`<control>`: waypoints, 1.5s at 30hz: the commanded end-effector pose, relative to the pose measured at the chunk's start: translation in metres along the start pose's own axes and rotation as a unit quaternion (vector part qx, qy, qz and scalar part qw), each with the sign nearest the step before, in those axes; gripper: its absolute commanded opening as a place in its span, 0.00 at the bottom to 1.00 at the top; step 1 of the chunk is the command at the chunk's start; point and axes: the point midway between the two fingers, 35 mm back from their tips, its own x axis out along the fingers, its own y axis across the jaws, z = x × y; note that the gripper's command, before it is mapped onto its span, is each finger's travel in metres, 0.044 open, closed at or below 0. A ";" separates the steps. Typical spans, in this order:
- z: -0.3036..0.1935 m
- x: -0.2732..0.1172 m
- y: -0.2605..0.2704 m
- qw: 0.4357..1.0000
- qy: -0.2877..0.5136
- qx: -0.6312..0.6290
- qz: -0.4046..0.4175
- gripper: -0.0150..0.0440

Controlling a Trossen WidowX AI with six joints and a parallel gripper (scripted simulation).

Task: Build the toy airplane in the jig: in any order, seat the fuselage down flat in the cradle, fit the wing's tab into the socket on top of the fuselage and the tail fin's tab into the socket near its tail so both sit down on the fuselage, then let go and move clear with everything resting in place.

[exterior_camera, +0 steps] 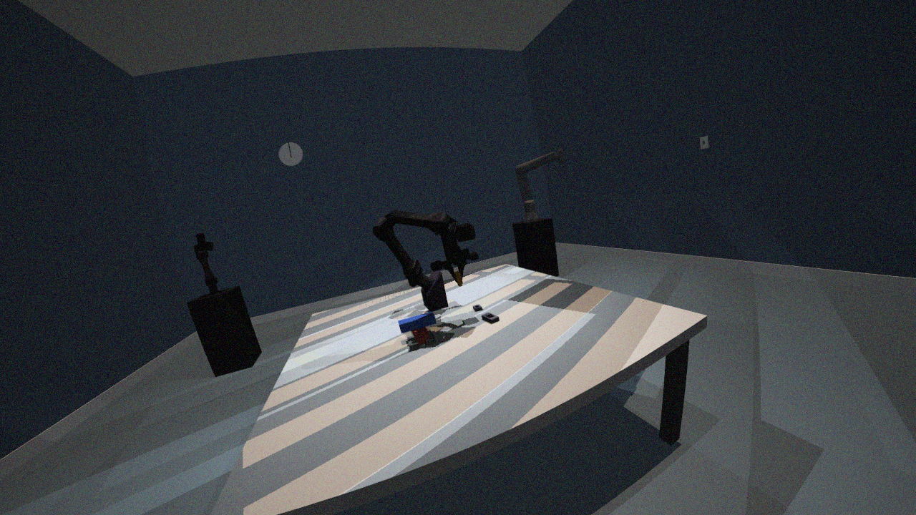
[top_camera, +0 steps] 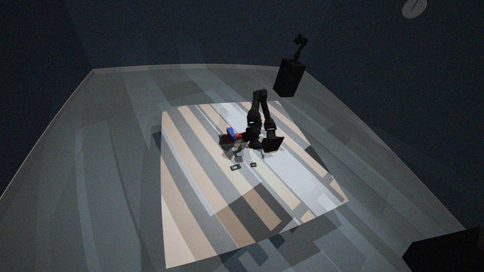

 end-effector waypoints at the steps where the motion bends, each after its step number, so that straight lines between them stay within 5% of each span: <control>1: 0.006 0.001 -0.014 1.000 -0.002 -0.005 0.002 0.25; 45: 0.025 0.026 -0.154 0.999 -0.009 -0.032 -0.007 0.25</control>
